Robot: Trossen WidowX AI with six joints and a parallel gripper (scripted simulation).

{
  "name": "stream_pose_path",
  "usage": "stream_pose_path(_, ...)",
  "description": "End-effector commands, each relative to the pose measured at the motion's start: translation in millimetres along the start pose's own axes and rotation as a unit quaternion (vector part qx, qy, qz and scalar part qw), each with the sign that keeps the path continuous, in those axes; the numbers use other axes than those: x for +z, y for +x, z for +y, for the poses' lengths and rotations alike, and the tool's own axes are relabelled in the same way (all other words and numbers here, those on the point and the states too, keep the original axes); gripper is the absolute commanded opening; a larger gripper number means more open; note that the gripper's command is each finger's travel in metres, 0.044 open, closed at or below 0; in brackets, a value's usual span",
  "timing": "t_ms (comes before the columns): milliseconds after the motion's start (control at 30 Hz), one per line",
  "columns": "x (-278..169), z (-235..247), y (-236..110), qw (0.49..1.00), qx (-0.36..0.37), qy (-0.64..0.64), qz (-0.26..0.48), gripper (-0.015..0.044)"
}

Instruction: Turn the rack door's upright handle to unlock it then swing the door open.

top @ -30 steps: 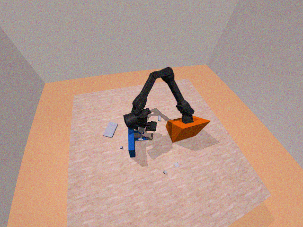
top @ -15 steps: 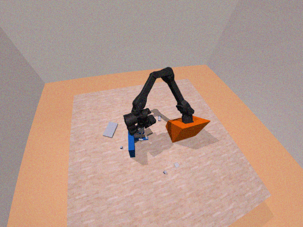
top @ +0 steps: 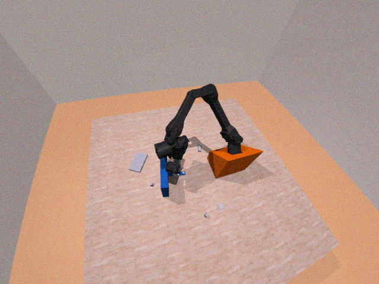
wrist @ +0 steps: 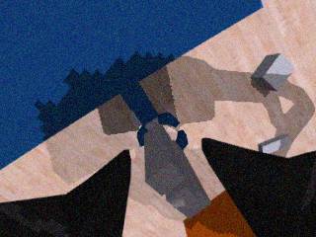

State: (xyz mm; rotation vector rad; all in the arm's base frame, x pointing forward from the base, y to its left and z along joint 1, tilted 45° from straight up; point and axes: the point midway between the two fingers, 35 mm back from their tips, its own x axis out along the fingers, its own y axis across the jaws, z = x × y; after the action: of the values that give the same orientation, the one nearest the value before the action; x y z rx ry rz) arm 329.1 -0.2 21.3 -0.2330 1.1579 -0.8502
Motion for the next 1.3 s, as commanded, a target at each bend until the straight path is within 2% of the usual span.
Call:
stream_pose_path(0,-0.4,0.4,0.3,0.992,0.001,-0.129,0.001,0.0285)
stream_pose_path(300,-0.3,0.3,0.3,0.939,0.001,-0.345,0.001,0.0285)
stream_pose_path(600,-0.2,0.3,0.3,0.839,0.001,-0.544,0.0,0.0285)
stream_pose_path(900,-0.1,0.2,0.3,0.698,0.001,-0.716,0.0,0.0285)
stream_pose_path(1267,-0.1,0.2,0.3,0.483,0.0,-0.876,0.0,0.0285)
